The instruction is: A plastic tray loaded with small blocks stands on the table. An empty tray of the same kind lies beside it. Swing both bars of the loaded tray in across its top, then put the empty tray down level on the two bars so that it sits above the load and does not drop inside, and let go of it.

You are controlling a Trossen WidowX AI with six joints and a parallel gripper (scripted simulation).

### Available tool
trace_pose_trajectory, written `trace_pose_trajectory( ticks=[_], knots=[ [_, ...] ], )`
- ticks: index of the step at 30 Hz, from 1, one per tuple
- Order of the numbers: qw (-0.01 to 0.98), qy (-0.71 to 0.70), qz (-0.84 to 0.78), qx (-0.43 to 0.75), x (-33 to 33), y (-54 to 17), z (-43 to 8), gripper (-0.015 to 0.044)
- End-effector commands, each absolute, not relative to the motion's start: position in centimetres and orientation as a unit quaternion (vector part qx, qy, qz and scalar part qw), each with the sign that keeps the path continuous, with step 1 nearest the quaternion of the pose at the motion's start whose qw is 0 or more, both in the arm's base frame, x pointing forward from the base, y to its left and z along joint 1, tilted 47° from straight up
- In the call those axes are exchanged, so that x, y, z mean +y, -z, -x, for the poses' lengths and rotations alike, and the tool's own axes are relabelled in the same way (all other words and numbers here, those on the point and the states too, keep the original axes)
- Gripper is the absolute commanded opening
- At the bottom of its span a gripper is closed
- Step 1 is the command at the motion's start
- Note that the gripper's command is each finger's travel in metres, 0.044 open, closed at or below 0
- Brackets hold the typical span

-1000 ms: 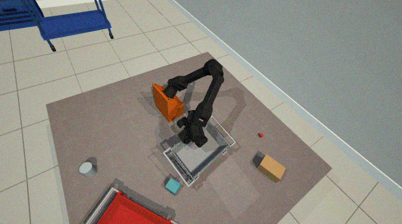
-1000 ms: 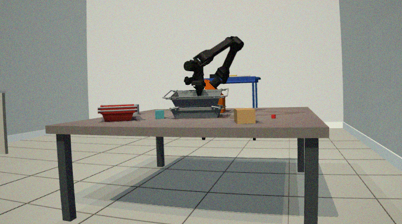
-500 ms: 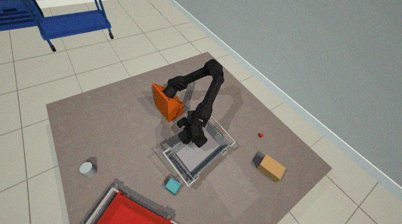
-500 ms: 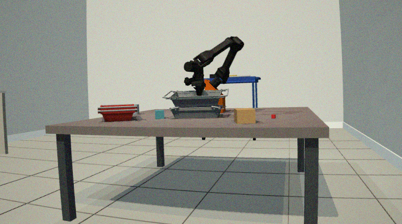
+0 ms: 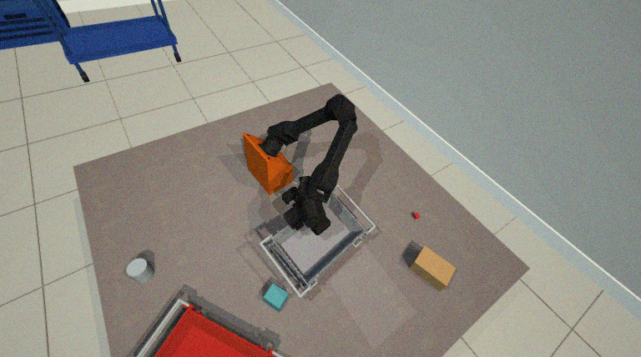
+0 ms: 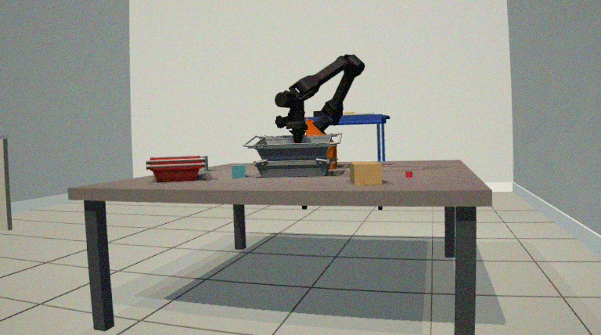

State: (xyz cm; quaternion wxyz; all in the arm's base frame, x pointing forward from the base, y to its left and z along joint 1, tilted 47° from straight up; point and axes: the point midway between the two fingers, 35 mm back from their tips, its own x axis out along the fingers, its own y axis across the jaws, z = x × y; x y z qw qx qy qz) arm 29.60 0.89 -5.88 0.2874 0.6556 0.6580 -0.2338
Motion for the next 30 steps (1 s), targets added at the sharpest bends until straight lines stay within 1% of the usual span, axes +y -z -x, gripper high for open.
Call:
trace_pose_trajectory(
  ticks=[1, 30],
  knots=[
    [0.282, 0.238, -0.651, 0.664, 1.26, 6.23, -29.3, 0.0],
    [0.287, 0.234, -0.655, 0.659, 1.03, 6.02, -29.53, 0.0]
  ],
)
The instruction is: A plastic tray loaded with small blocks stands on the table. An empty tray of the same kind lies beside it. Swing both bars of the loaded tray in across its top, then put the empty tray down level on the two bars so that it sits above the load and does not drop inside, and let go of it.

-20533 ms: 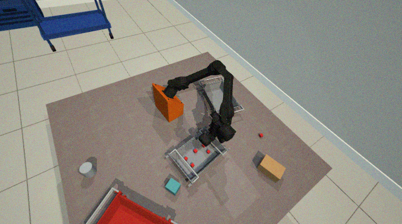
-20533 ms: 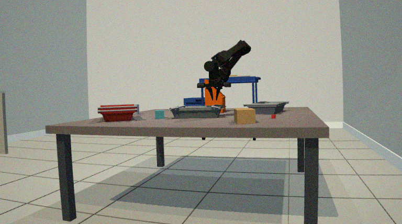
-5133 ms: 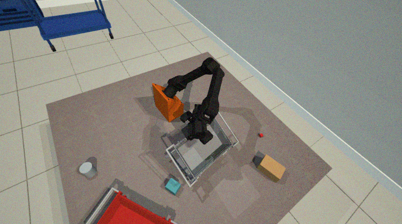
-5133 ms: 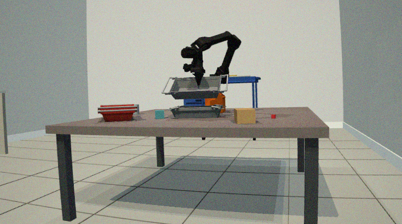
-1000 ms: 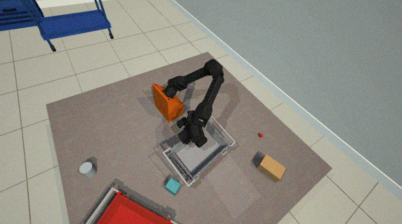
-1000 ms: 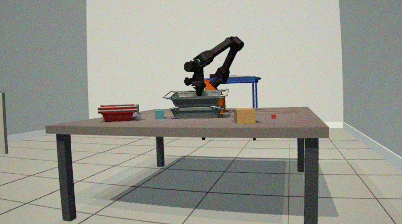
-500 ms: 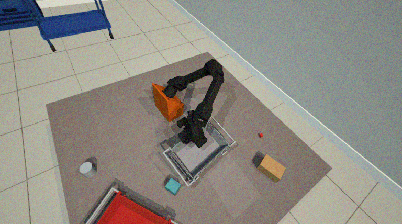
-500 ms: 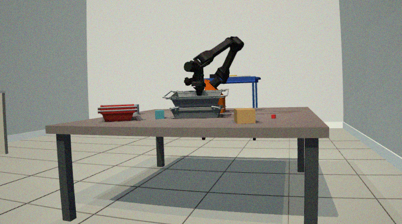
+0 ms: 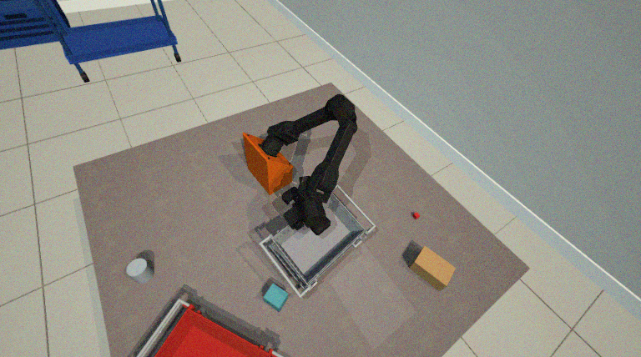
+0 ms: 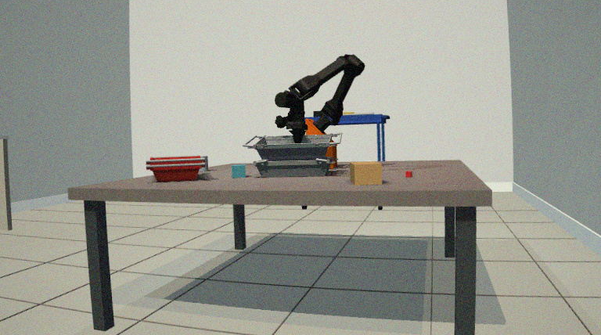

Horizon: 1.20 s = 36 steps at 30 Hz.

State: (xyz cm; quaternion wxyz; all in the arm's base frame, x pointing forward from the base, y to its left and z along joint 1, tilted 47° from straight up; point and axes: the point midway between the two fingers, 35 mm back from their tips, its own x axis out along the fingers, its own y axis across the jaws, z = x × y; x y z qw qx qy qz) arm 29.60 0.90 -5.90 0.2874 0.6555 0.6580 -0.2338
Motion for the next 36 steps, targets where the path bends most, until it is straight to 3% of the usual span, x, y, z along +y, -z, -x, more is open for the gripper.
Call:
trace_pose_trajectory(
  ticks=[1, 36],
  knots=[
    [0.286, 0.235, -0.654, 0.659, 1.13, 6.13, -29.48, 0.0],
    [0.282, 0.238, -0.651, 0.664, 1.85, 6.88, -29.07, 0.0]
  ],
)
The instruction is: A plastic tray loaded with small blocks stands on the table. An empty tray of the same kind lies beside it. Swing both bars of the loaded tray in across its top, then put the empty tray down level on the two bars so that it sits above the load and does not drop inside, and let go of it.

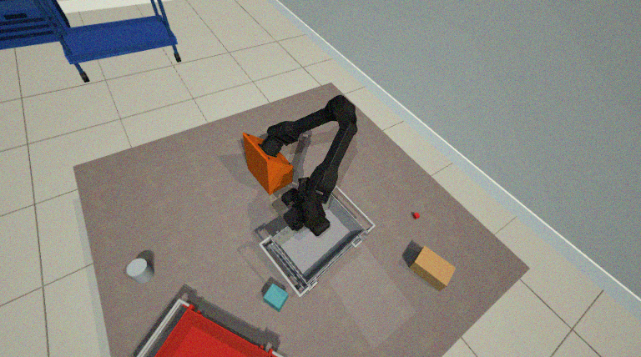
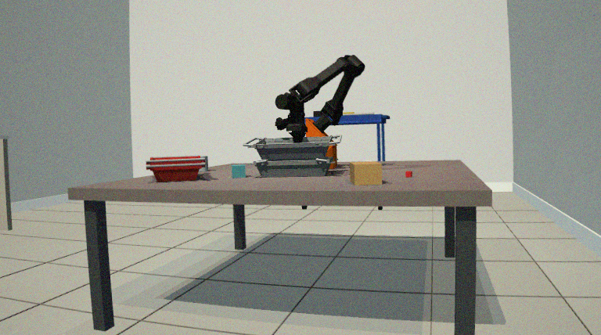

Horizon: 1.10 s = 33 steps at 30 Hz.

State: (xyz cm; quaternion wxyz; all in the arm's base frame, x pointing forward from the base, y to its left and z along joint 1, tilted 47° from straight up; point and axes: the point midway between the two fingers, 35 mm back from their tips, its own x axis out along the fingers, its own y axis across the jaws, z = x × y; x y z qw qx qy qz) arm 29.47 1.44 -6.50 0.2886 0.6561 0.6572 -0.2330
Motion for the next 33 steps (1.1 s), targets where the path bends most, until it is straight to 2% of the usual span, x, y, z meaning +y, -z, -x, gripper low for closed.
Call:
trace_pose_trajectory(
  ticks=[1, 33],
  knots=[
    [0.282, 0.238, -0.651, 0.664, 1.85, 6.88, -29.07, 0.0],
    [0.284, 0.236, -0.653, 0.661, 2.04, 7.12, -29.14, 0.0]
  ],
)
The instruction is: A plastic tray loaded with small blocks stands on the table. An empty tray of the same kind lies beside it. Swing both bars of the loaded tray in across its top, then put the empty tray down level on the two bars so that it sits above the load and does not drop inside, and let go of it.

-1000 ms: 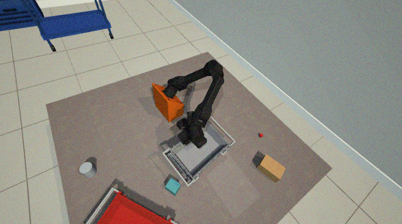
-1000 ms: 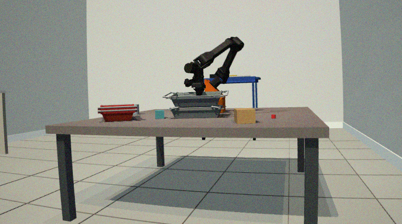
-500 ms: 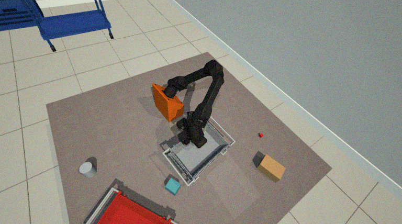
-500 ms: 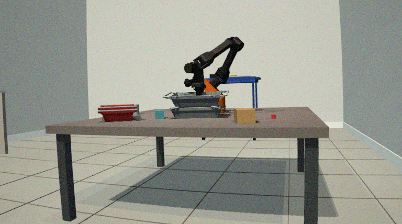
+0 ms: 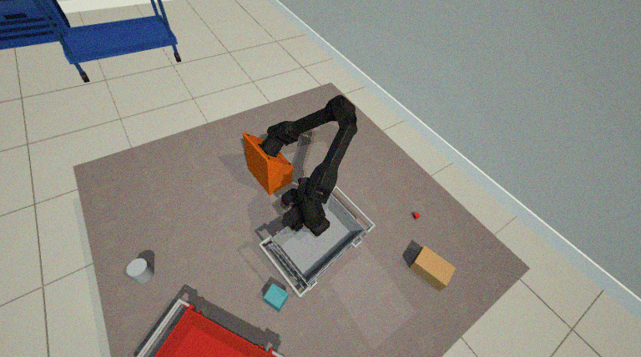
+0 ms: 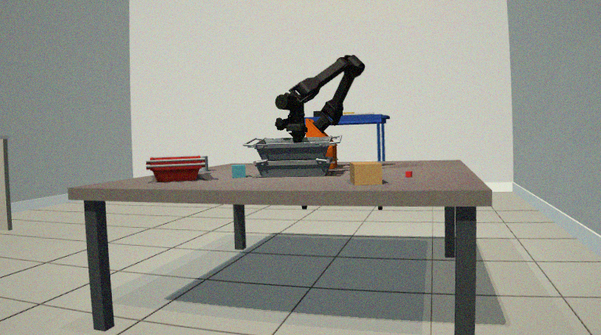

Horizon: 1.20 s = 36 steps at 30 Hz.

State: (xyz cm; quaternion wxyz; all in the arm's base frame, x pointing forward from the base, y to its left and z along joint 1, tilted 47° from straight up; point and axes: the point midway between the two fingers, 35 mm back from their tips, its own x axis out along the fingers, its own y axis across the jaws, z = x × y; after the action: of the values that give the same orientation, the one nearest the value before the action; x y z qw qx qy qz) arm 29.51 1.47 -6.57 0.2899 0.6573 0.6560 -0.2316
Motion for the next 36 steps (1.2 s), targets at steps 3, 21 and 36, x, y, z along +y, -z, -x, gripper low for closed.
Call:
trace_pose_trajectory(
  ticks=[3, 21, 36],
  knots=[
    [0.282, 0.238, -0.651, 0.664, 2.43, 7.51, -28.91, 0.0],
    [0.282, 0.238, -0.651, 0.664, 2.46, 7.54, -28.89, 0.0],
    [0.282, 0.238, -0.651, 0.664, 2.46, 7.54, -28.89, 0.0]
  ],
)
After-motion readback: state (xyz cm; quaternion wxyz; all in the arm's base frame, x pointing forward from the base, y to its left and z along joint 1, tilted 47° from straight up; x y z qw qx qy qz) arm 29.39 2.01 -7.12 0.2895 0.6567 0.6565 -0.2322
